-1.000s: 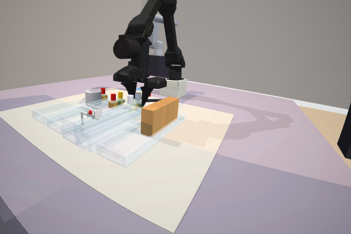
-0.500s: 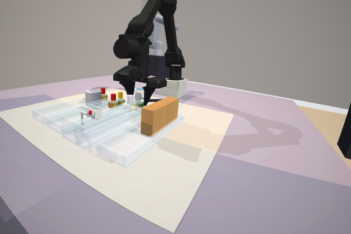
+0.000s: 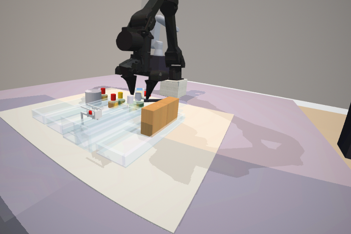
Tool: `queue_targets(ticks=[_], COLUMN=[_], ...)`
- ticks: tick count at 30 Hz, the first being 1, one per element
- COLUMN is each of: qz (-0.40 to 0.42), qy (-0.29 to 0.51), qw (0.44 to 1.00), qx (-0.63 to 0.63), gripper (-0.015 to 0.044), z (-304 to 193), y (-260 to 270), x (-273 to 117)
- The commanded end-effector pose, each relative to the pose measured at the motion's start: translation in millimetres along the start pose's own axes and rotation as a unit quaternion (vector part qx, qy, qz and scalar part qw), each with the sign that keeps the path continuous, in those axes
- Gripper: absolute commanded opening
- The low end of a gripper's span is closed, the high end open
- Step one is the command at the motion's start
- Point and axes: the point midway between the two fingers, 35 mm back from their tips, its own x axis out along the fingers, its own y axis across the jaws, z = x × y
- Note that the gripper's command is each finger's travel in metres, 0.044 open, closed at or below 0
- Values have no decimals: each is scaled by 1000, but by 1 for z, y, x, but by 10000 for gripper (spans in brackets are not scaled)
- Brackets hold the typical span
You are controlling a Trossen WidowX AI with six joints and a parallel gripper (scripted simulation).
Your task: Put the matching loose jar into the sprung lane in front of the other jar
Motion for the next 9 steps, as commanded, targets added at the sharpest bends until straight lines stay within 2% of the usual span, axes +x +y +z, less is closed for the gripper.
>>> queue_targets(ticks=[1, 9], qz=[-1, -1], qy=[2, 4], qw=[1000, 1000], qx=[2, 1], gripper=[299, 299], z=[-12, -40], y=[0, 0], x=[0, 0])
